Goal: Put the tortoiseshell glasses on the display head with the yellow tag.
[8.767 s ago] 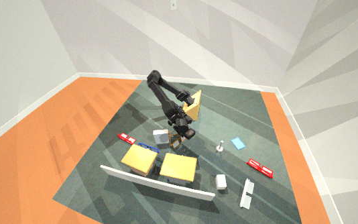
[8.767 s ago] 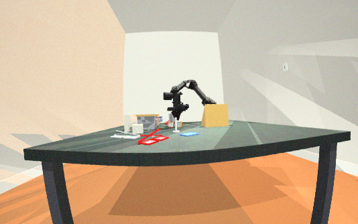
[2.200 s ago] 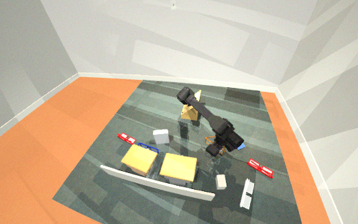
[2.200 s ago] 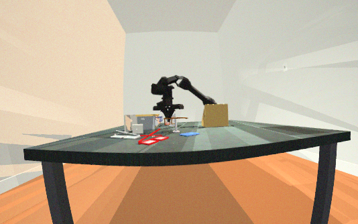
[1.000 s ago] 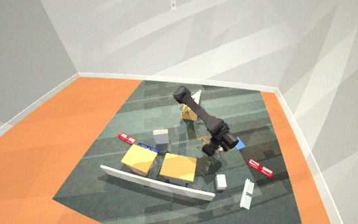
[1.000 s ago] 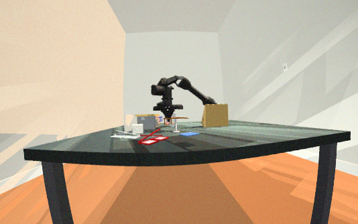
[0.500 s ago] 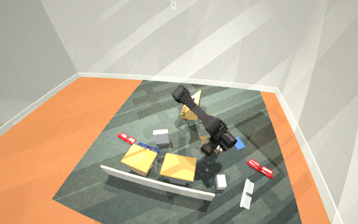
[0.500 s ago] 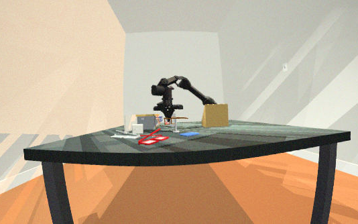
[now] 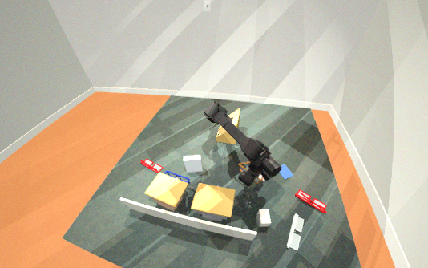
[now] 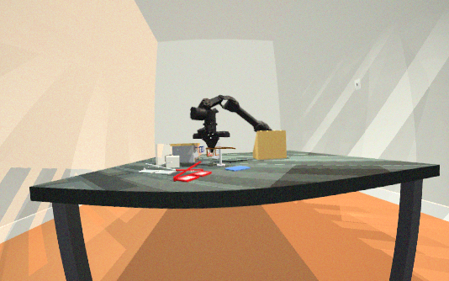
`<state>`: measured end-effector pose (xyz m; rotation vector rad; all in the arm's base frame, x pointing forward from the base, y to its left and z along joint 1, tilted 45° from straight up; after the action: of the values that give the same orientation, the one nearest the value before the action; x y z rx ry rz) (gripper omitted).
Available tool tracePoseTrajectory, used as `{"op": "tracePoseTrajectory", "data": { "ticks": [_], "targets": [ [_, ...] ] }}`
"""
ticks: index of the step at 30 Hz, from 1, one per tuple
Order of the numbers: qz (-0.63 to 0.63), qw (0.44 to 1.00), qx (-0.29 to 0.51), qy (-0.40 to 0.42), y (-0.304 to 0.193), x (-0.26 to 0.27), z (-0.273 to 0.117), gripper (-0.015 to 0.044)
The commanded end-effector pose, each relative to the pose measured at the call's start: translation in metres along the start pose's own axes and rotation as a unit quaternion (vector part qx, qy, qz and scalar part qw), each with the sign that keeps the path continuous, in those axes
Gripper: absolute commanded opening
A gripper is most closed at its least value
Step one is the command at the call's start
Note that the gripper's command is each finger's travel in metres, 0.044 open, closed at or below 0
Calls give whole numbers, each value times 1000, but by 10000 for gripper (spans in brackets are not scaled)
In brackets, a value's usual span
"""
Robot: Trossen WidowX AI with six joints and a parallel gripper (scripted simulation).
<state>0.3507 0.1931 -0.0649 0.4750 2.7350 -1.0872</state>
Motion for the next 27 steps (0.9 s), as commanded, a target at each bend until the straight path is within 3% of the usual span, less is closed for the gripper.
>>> {"op": "tracePoseTrajectory", "data": {
  "ticks": [1,27],
  "targets": [
    [-1,1000,1,-3,-4,-2,-2,0],
    [-1,1000,1,-3,-15,-1,-1,0]
  ]
}}
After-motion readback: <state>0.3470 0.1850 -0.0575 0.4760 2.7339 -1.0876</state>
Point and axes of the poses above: the point midway between the two fingers, 35 mm back from their tips, its own z axis out along the fingers, its own x axis across the jaws, y = z × x, the point moved 9 cm from there along -z, back along the fingers, and after that the axes turned 12 degrees about -z, right-handed, at the moved point
